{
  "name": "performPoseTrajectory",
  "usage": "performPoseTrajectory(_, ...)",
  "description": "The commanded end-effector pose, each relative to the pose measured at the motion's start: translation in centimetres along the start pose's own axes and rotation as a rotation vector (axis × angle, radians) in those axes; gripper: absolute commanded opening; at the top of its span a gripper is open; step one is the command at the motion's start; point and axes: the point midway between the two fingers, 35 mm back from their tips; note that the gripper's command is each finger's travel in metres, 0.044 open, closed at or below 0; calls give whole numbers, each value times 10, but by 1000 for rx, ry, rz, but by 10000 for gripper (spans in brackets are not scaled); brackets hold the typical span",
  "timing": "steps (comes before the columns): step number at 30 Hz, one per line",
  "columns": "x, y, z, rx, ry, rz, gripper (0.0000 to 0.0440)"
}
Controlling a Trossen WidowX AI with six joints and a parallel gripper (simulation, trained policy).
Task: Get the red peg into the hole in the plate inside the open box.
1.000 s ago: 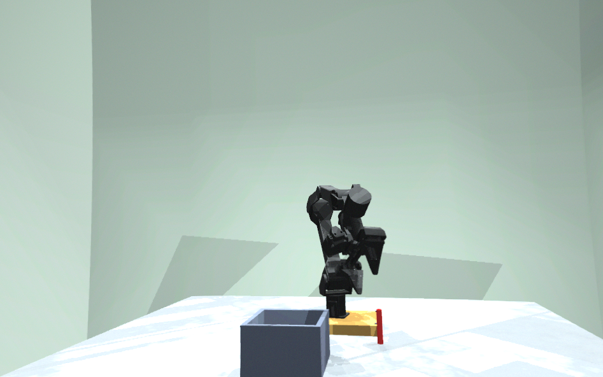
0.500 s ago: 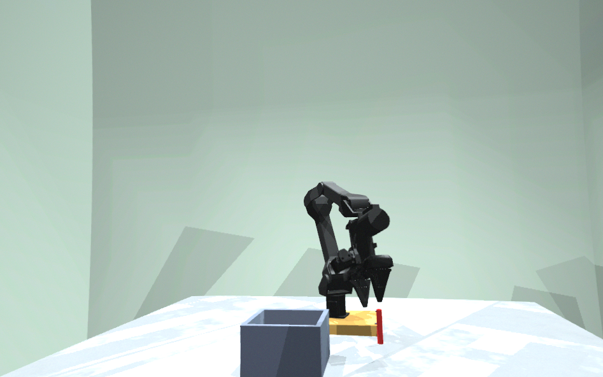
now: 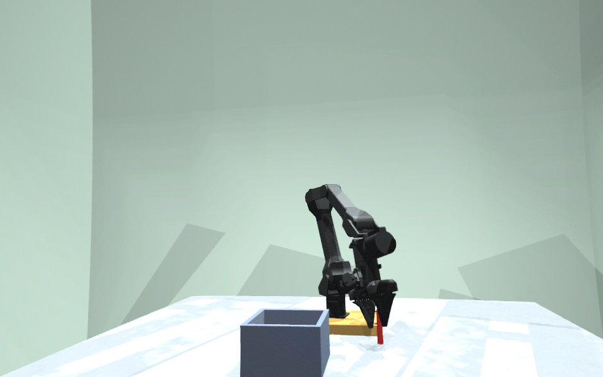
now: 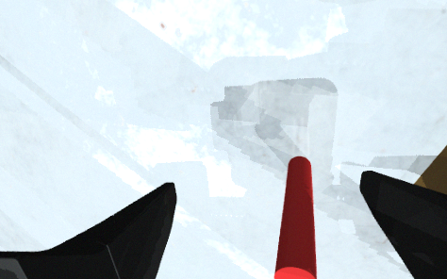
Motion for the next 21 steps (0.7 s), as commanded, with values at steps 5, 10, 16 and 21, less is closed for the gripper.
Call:
performPoseTrajectory(5, -9, -5, 15, 29, -32, 39, 304)
performPoseTrajectory(10, -8, -7, 14, 59, -45, 40, 175)
performPoseTrajectory(16, -10, -7, 15, 98, -68, 43, 32)
performPoseTrajectory(21, 3, -2, 4, 76, -34, 7, 0)
Point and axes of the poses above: the point midway between the two fingers, 35 mm back from their tips, its own z axis out along the fingers, its own x axis across the jaws, y = z × x, and after that the axes turned 2 degrees about -z, right-handed
